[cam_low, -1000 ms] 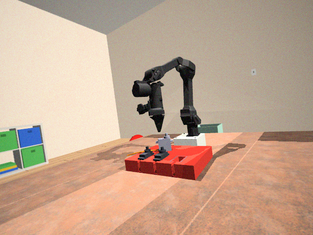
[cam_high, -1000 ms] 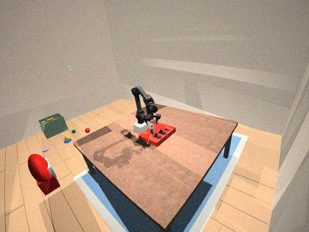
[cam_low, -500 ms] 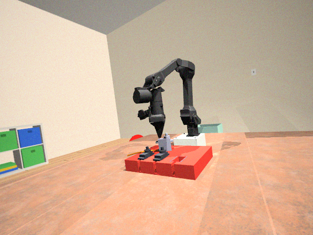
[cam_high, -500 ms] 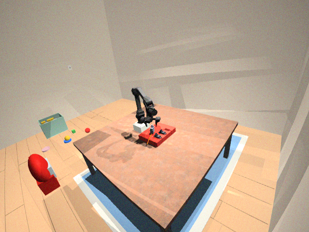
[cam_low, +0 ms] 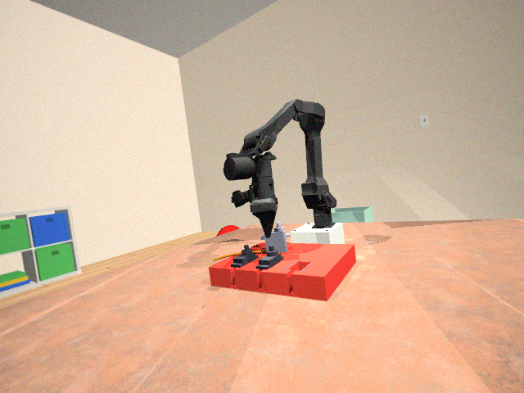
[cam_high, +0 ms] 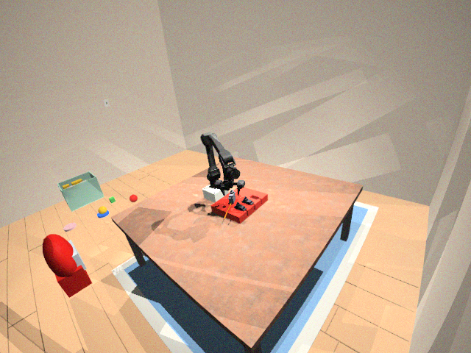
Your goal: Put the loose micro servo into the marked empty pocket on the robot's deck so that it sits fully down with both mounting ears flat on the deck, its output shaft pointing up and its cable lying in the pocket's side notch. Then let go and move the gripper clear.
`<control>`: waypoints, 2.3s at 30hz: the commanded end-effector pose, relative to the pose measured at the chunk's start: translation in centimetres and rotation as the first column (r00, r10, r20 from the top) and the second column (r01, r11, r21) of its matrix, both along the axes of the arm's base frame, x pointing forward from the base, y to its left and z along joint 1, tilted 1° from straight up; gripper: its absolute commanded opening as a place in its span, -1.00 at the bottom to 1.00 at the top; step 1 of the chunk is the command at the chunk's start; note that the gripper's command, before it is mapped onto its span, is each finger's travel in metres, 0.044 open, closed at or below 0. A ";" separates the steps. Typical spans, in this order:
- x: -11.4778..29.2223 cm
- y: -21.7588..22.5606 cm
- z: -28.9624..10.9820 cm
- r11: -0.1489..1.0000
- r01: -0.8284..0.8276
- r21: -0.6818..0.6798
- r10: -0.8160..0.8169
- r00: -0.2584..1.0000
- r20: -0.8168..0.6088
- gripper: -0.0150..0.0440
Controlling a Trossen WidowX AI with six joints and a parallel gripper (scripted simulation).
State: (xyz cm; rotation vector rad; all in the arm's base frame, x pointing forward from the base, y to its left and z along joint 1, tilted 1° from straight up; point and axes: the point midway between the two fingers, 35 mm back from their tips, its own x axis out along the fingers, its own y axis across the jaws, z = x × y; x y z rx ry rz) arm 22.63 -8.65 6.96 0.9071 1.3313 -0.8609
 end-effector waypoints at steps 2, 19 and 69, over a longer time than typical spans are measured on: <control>-0.1 0.0 -0.4 1.000 0.004 -0.002 -0.004 1.000 -0.008 0.73; -0.1 0.0 -0.2 1.000 0.004 -0.002 -0.004 1.000 -0.008 -0.38; -0.1 10.8 2.6 1.000 0.003 0.011 -0.003 1.000 -0.007 -0.49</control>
